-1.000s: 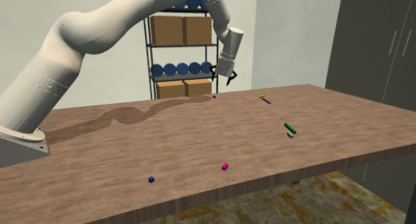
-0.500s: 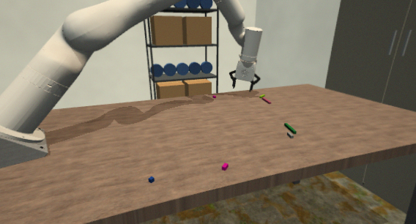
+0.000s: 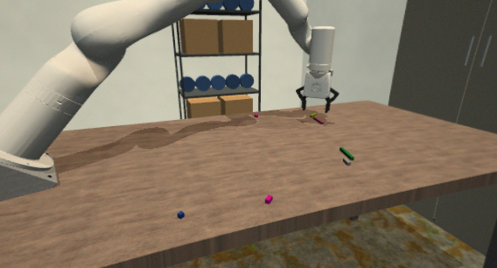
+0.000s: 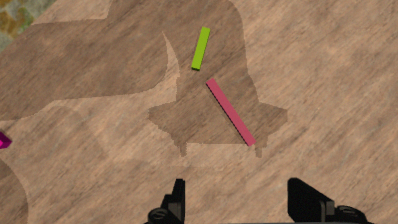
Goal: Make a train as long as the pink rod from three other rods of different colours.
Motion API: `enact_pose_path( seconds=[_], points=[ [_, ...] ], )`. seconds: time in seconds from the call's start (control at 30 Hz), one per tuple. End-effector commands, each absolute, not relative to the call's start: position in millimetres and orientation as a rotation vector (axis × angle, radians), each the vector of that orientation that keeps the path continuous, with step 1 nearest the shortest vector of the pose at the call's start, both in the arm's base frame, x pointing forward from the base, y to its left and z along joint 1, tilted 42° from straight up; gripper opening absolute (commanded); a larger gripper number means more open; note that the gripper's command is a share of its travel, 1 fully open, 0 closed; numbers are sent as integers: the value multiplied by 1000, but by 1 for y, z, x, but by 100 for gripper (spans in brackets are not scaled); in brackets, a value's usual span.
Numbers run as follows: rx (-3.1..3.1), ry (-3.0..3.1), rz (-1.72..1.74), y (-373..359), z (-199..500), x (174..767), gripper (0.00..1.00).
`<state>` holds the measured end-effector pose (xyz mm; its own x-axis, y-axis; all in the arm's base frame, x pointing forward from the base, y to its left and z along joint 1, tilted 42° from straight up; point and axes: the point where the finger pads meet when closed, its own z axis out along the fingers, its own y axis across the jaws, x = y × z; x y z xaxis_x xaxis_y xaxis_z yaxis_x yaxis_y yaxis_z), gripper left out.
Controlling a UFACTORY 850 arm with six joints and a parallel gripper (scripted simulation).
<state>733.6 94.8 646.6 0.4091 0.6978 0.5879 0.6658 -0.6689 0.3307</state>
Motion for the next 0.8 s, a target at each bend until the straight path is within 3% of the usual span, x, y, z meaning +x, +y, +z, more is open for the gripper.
enact_pose_path(
  seconds=[0.0, 0.77],
  points=[
    [2604, 1218, 1117, 73, 649, 737, 100],
    [2607, 1193, 1114, 60, 650, 738, 100]
  ],
)
